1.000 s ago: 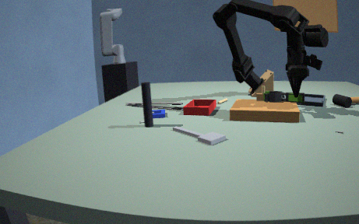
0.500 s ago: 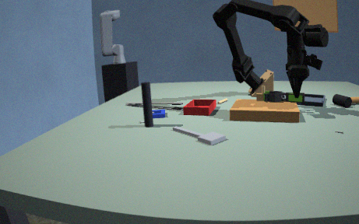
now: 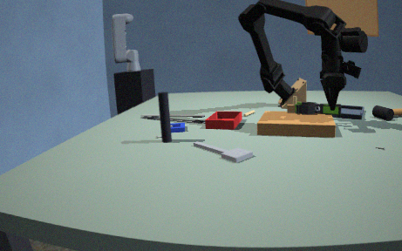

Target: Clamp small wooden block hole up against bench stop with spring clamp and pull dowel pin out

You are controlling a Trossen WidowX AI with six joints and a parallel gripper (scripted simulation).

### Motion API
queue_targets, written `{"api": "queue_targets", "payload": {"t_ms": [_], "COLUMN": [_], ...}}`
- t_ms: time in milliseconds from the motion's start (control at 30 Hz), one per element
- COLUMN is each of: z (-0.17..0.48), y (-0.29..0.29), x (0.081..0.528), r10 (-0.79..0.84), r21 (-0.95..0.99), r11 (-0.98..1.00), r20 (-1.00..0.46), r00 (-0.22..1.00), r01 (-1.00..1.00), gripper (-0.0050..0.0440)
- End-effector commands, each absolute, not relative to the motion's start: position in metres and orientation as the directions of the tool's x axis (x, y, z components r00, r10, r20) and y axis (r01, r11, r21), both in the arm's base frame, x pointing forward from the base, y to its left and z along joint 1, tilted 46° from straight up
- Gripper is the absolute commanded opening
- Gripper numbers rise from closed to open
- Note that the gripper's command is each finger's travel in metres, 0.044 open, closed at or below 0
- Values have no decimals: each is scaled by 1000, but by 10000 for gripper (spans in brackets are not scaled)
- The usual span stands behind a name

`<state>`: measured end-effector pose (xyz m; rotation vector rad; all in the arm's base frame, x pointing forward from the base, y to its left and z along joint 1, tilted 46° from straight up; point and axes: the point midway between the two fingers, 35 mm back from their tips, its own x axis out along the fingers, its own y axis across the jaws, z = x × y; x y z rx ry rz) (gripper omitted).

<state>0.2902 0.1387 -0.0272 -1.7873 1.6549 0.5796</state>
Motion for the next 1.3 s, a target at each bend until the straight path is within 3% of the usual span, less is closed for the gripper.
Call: {"api": "queue_targets", "payload": {"t_ms": [0, 1267], "z": [-26, 27], "y": [140, 196], "x": [290, 283], "r10": [-713, -711], "r21": [-148, -101], "r11": [-14, -93], "r20": [-692, -690], "r00": [113, 137], "r01": [-989, -990], "gripper": [440, 440]}}
